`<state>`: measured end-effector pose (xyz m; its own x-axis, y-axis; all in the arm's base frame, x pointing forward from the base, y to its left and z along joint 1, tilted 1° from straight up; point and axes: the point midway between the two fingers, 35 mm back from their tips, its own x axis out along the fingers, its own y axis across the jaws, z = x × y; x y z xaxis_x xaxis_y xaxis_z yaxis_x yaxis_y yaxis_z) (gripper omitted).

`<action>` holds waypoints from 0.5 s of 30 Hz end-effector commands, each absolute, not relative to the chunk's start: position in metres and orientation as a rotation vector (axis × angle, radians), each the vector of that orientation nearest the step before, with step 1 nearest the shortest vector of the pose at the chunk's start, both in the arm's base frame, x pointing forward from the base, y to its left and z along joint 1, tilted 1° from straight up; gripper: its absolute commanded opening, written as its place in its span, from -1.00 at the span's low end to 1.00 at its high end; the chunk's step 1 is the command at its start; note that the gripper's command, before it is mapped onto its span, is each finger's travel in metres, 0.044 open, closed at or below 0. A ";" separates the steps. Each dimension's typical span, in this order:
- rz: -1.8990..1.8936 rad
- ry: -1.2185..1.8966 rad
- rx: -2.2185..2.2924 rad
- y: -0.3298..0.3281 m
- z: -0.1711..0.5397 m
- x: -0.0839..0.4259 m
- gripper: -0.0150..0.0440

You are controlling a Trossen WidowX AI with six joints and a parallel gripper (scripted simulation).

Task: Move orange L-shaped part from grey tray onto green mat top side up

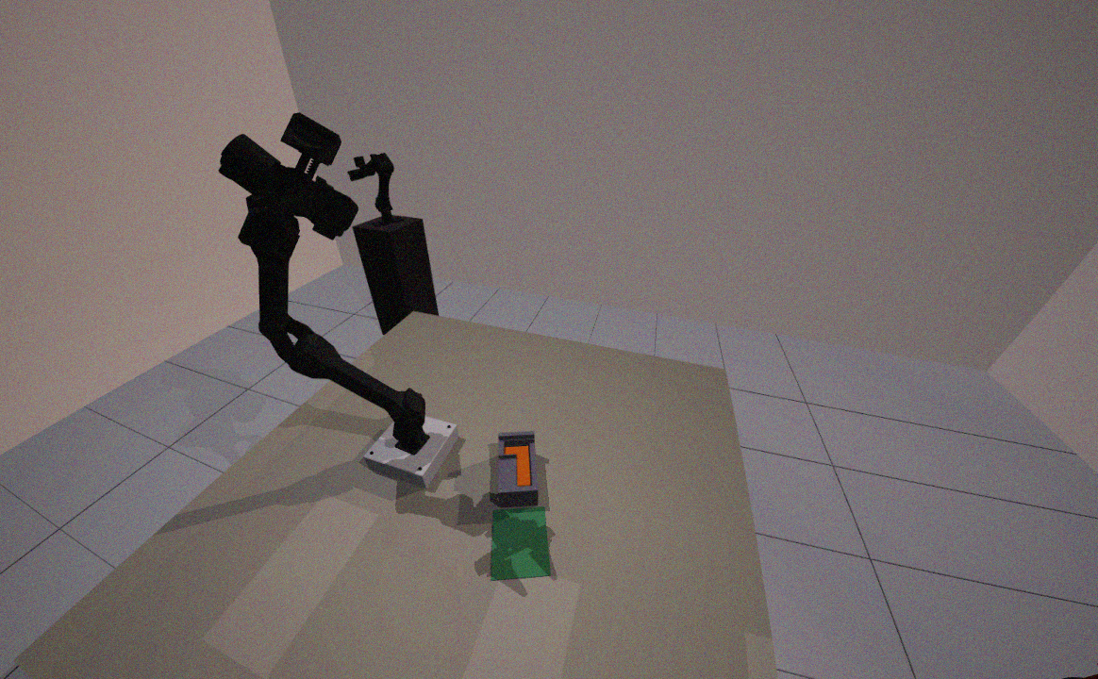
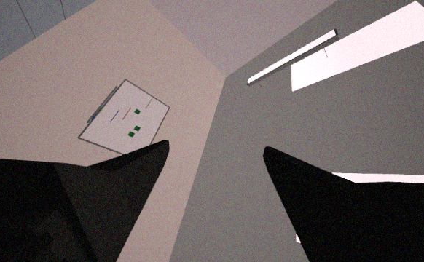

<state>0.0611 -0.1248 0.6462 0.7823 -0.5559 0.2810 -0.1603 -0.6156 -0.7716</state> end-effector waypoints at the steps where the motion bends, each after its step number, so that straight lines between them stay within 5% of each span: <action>1: -0.649 0.520 -2.193 -0.122 0.646 0.064 0.78; 8: -0.509 0.327 -2.107 -0.056 0.621 0.142 0.15; 15: -0.245 0.200 -1.975 0.002 0.568 0.216 0.12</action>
<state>0.1836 -0.0230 0.5966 0.9311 -0.3256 0.1645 -0.0082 -0.4695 -0.8829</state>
